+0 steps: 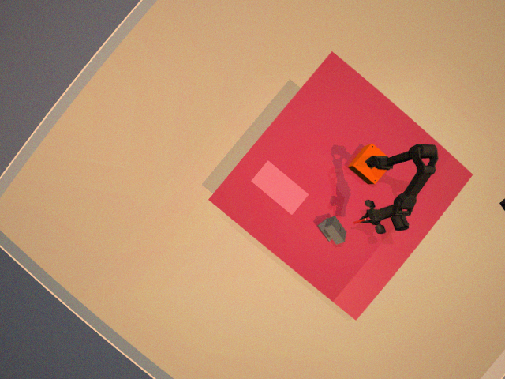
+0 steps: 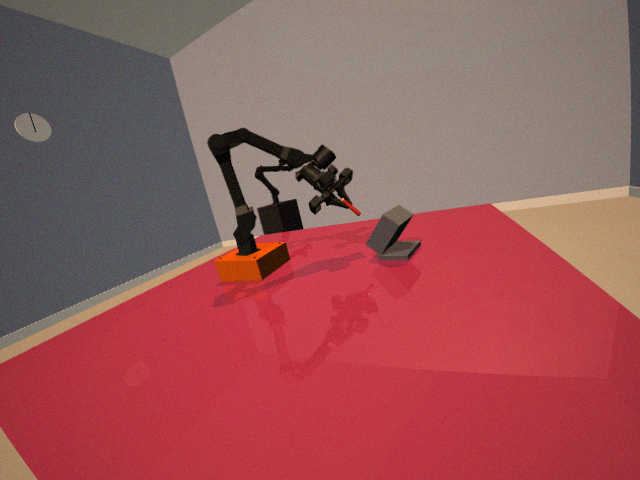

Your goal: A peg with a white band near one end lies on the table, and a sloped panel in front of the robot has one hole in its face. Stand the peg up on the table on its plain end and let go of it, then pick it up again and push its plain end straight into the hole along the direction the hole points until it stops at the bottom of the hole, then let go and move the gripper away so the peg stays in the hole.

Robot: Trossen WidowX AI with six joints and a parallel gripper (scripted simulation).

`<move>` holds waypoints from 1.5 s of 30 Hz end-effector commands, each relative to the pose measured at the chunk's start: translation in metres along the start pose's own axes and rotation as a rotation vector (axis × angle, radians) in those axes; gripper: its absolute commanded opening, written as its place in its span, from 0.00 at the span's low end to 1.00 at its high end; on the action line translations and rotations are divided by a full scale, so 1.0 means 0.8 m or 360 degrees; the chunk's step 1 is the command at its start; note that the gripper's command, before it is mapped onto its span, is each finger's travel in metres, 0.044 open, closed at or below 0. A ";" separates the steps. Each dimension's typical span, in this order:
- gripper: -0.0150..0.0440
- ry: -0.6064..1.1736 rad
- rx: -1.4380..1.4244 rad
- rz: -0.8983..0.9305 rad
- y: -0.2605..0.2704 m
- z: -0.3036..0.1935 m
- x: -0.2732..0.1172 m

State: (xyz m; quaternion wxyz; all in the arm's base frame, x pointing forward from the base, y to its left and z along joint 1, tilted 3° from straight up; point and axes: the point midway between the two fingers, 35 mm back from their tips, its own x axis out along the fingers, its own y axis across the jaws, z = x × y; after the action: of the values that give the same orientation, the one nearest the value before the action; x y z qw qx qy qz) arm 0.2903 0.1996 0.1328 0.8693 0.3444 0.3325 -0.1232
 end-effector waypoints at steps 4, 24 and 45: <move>0.25 -0.0038 0.0024 0.0007 0.000 0.005 0.015; 0.25 -0.0139 0.0112 0.0073 0.007 0.021 0.049; 0.25 -0.0181 0.0135 0.0097 0.008 0.026 0.065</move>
State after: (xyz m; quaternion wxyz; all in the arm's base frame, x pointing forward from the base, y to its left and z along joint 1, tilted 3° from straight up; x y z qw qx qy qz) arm 0.3409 0.1913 0.1156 0.8736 0.3866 0.2663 -0.1281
